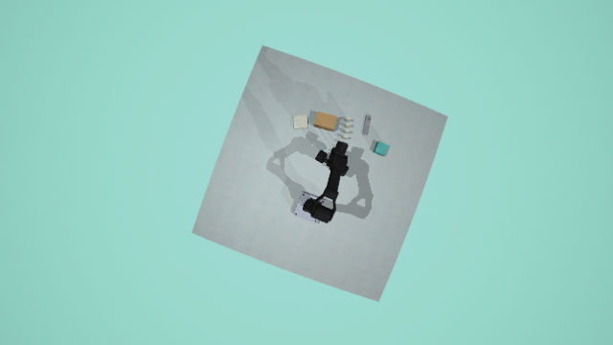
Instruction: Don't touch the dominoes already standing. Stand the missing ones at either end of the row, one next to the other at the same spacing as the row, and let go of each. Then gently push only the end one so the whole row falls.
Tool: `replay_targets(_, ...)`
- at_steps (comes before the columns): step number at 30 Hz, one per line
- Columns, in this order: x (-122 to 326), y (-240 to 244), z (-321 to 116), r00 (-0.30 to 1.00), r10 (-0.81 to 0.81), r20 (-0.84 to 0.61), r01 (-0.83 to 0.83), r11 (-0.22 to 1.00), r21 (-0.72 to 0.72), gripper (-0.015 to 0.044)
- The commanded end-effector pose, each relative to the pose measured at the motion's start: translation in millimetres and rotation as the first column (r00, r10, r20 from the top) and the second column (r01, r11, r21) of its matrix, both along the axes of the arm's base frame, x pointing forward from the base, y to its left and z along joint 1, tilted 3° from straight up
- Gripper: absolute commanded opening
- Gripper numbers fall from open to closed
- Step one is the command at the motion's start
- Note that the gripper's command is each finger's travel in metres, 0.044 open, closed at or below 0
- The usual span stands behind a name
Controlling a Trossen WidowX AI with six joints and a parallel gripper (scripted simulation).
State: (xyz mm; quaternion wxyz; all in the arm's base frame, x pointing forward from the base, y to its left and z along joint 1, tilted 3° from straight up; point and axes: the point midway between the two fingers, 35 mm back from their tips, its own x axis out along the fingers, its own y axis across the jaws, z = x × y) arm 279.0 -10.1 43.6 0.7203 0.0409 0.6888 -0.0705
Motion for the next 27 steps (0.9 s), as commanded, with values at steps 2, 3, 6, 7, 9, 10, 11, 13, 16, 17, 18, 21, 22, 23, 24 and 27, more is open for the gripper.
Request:
replay_targets(2, 0.9, 0.1, 1.9, 1.000, 0.006, 0.001, -0.006, 1.000, 0.000, 0.0440)
replay_targets(3, 2.3, 0.4, 8.7, 1.000, 0.006, 0.001, -0.006, 1.000, 0.000, 0.0440)
replay_targets(6, 6.5, 2.3, 49.3, 1.000, 0.004, 0.002, -0.004, 1.000, 0.000, 0.0440)
replay_targets(7, 6.3, 3.0, 64.2, 1.000, 0.003, 0.002, -0.003, 1.000, 0.000, 0.0440)
replay_targets(9, 3.2, 4.3, 94.1, 1.000, 0.002, 0.001, -0.002, 1.000, 0.000, 0.0440)
replay_targets(10, 0.4, 5.0, 109.1, 1.000, 0.001, 0.001, -0.001, 1.000, 0.000, 0.0440)
replay_targets(11, -2.6, 5.5, 120.9, 1.000, 0.000, 0.001, 0.000, 1.000, 0.000, 0.0440)
replay_targets(13, -5.3, 5.9, 130.4, 1.000, 0.000, 0.000, 0.000, 1.000, 0.001, 0.0440)
replay_targets(16, -5.3, 5.9, 130.4, 1.000, 0.000, 0.000, 0.000, 1.000, 0.001, 0.0440)
replay_targets(17, -5.3, 5.9, 130.4, 1.000, 0.000, 0.000, 0.000, 1.000, 0.001, 0.0440)
replay_targets(18, -5.3, 5.9, 130.4, 1.000, 0.000, 0.000, 0.000, 1.000, 0.001, 0.0440)
replay_targets(21, -7.9, 6.0, 124.6, 0.989, 0.145, -0.007, -0.145, 0.989, -0.005, 0.0361)
replay_targets(22, -9.8, 6.1, 120.7, 0.970, 0.242, -0.012, -0.242, 0.970, -0.008, 0.0335)
replay_targets(23, -11.6, 6.2, 116.7, 0.942, 0.336, -0.018, -0.336, 0.942, -0.011, 0.0309)
replay_targets(24, -13.6, 6.3, 112.7, 0.904, 0.427, -0.023, -0.428, 0.904, -0.013, 0.0282)
replay_targets(27, -19.8, 6.5, 100.5, 0.739, 0.672, -0.041, -0.673, 0.740, -0.015, 0.0204)
